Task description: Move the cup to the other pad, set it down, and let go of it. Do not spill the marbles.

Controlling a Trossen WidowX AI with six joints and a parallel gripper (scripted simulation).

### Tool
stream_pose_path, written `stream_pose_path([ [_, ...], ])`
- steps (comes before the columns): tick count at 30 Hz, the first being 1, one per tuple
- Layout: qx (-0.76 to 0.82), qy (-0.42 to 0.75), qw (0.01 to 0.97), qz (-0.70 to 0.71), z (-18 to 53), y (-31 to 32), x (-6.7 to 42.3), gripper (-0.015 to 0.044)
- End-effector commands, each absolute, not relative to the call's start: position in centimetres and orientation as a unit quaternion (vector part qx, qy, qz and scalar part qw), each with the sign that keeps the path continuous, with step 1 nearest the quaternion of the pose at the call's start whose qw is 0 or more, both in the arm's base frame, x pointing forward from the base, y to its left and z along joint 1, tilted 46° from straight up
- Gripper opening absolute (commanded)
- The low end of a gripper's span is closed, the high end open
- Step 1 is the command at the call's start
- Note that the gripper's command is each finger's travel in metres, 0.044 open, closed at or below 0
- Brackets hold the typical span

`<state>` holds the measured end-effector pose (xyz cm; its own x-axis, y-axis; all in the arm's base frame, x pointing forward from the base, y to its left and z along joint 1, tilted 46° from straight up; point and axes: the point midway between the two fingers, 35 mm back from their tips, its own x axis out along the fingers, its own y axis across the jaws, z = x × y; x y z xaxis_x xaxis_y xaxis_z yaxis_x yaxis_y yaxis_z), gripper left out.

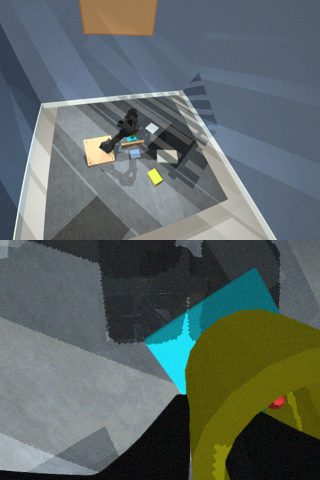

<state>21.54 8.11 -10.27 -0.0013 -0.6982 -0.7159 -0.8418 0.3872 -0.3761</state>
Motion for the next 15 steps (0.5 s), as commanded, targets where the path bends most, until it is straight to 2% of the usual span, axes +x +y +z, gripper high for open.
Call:
stream_pose_path([
  [1,-0.551,0.704,0.441,0.08,-10.8,7.3,21.3,0.0],
  [15,-0.548,0.704,0.445,0.079,-11.8,6.5,21.4,0.0],
])
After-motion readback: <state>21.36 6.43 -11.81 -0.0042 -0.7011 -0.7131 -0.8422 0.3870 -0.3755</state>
